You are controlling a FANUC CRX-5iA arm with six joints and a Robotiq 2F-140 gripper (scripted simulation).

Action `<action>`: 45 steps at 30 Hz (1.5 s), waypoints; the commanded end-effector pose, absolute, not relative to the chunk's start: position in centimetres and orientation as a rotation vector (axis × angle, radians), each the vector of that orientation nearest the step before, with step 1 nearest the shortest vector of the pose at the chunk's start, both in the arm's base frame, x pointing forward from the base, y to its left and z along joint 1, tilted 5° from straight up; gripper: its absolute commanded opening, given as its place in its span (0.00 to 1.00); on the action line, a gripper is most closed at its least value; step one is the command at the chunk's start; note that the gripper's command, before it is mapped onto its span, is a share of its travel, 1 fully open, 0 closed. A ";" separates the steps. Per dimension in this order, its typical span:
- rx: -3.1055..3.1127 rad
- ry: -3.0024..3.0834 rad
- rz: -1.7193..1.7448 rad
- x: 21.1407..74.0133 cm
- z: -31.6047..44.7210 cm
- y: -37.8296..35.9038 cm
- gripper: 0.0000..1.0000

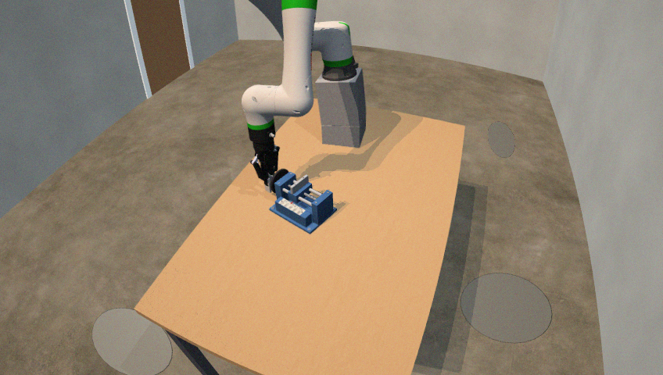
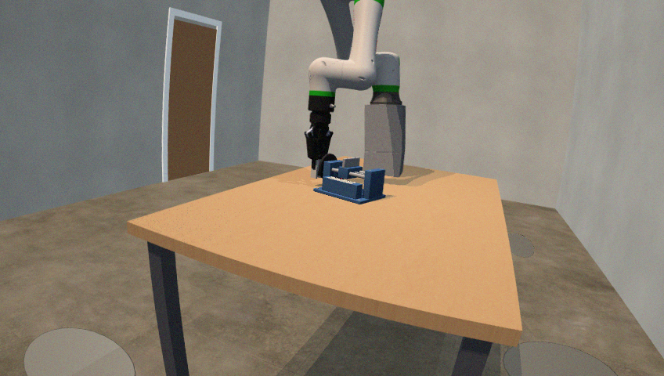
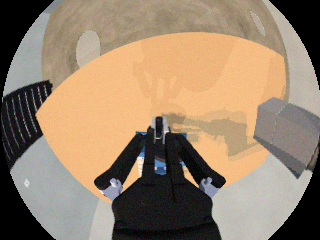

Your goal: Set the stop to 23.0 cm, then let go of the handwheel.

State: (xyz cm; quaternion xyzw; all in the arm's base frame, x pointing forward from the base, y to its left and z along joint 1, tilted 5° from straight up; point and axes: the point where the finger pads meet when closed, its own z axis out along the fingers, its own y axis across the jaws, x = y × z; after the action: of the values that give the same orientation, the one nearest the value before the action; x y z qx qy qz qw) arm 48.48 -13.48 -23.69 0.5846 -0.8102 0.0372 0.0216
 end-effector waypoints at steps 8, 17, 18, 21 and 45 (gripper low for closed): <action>1.812 -2.511 0.116 48.5 -23.7 -13.5 0.04; 1.812 -2.511 0.116 48.5 -23.6 -13.5 0.04; 1.812 -2.511 0.116 48.5 -23.6 -13.5 0.04; 1.812 -2.511 0.116 48.6 -23.6 -13.5 0.04; 1.812 -2.511 0.116 49.0 -23.0 -13.6 0.04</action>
State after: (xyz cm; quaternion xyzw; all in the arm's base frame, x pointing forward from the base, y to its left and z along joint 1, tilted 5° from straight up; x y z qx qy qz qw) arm 48.98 -13.60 -23.05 0.5846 -0.8102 0.0373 0.0214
